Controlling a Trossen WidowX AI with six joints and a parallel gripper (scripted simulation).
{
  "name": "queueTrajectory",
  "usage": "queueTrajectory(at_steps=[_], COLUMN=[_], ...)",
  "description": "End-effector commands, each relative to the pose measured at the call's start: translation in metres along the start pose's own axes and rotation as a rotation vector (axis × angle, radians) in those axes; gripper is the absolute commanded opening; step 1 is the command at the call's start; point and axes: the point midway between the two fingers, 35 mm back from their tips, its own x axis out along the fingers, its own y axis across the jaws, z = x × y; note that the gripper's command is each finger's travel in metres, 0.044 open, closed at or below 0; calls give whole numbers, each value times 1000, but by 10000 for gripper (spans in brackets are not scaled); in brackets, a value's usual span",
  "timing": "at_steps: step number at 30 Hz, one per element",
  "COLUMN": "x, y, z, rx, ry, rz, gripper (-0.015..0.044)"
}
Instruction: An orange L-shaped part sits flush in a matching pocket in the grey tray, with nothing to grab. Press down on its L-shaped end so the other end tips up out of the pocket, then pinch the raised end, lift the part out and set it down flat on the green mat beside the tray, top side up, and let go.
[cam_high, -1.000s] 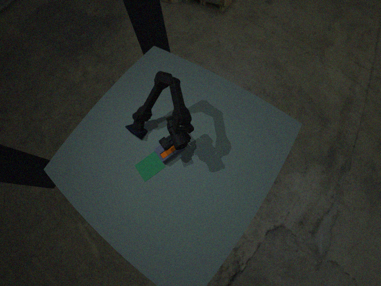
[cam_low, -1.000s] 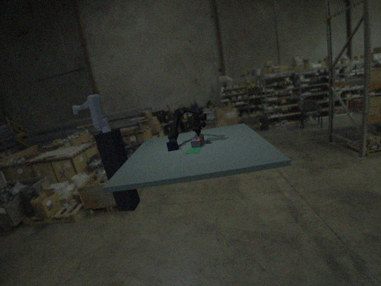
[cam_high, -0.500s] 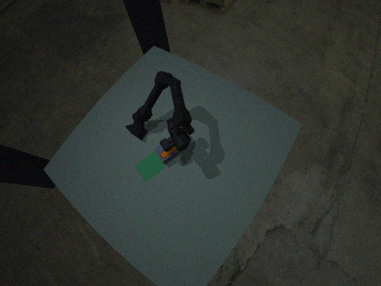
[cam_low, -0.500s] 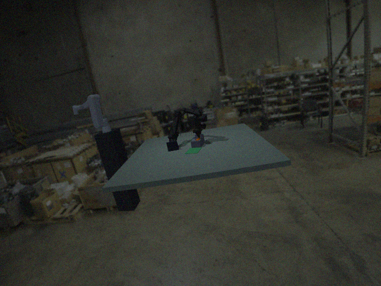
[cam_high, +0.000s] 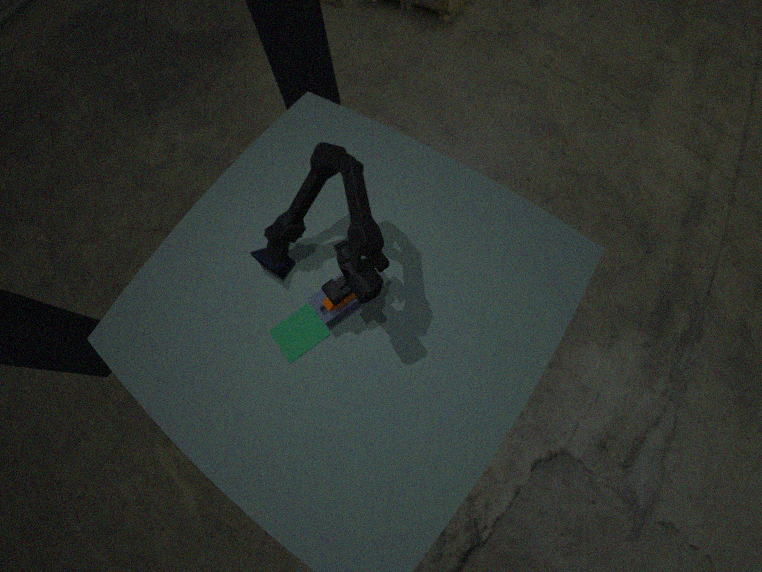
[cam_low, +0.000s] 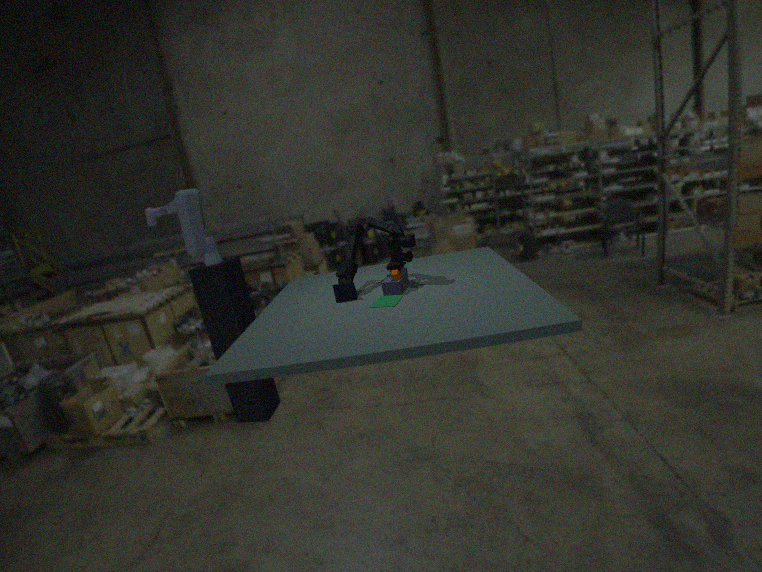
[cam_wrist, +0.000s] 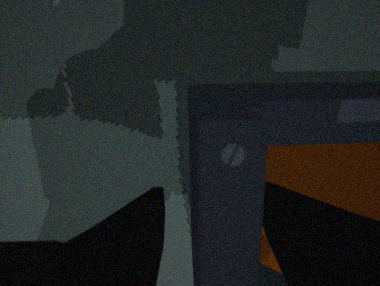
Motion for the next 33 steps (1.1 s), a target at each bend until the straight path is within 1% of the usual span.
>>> queueTrajectory(at_steps=[1,10,21,24,29,31,33], x=[2,0,-14,-36,-98,-108,-108], y=[-2,0,10,7,-1,-2,-2], z=[-1,0,0,3,-1,-3,-3], rx=[11,3,10,-1,-31,-36,-36], ry=[0,-2,-2,-19,-56,-61,-61], rz=[-4,1,-5,-12,-29,-30,-30], gripper=[180,180,180,180,180,180,180])
